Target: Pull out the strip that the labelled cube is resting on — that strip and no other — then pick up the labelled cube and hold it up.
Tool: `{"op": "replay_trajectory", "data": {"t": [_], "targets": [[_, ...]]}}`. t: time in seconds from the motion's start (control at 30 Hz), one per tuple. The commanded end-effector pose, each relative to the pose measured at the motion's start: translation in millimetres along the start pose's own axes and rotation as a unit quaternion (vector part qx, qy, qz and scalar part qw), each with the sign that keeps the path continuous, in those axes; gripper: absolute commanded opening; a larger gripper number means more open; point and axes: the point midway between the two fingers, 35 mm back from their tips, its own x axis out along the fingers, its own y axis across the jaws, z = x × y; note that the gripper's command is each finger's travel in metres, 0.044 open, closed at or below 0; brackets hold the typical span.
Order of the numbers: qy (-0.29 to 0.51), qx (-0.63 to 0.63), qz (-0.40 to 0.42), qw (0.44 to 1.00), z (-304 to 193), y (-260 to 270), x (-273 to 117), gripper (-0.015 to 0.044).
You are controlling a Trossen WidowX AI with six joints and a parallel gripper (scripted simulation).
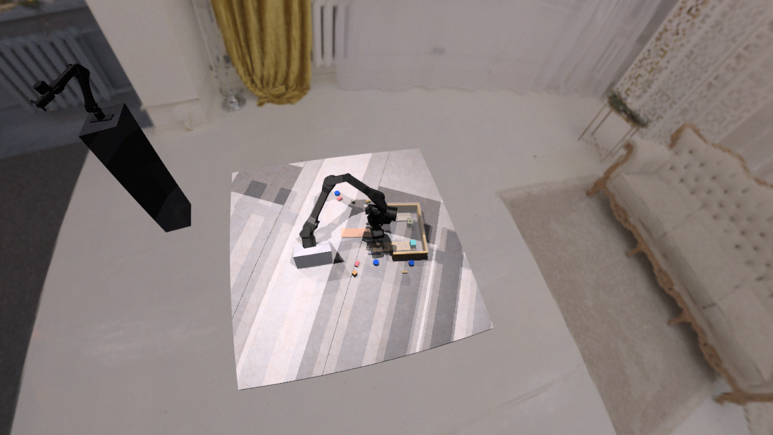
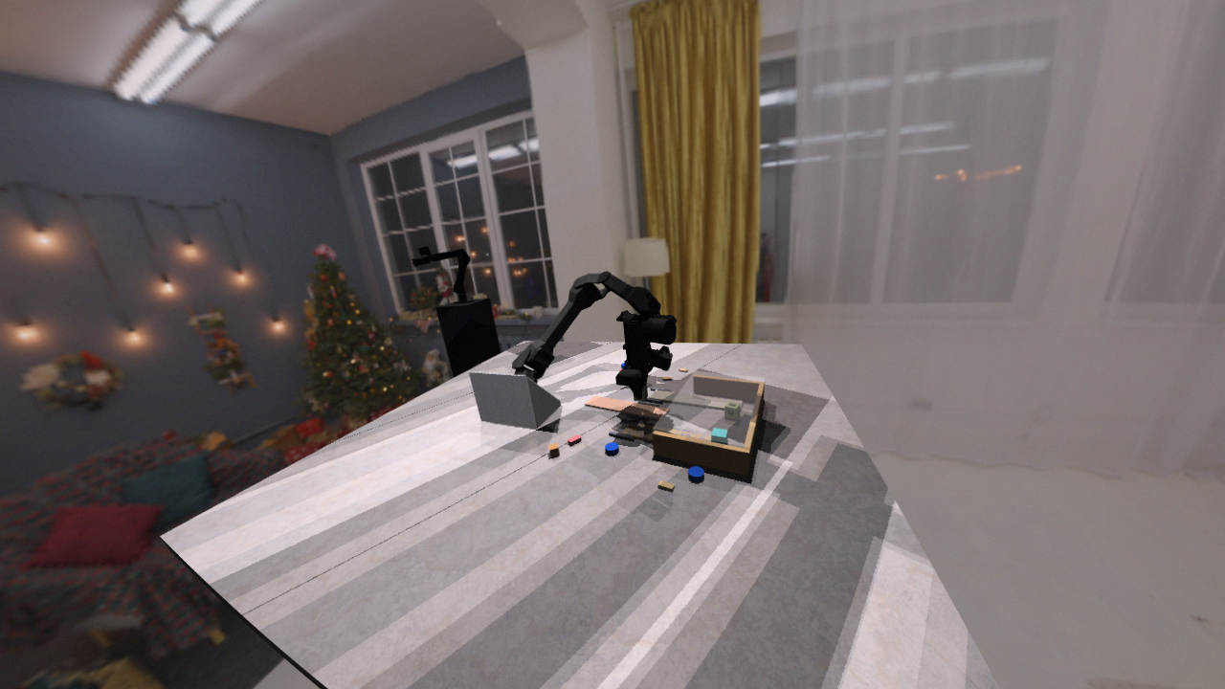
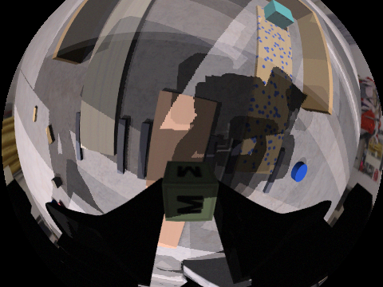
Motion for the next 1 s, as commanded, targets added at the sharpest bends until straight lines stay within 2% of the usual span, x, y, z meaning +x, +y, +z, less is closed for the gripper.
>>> {"op": "replay_trajectory", "data": {"t": [0.0,0.57,0.8,0.97], "targets": [[0.004,-0.001,0.0,1.0,-10,0,-3,0.0],[0.004,0.0,-0.001,1.0,-58,-5,-4,0.0],[0.005,0.0,-0.001,1.0,-58,-5,-36,0.0],[0.005,0.0,-0.001,1.0,-58,-5,-40,0.0]]}}
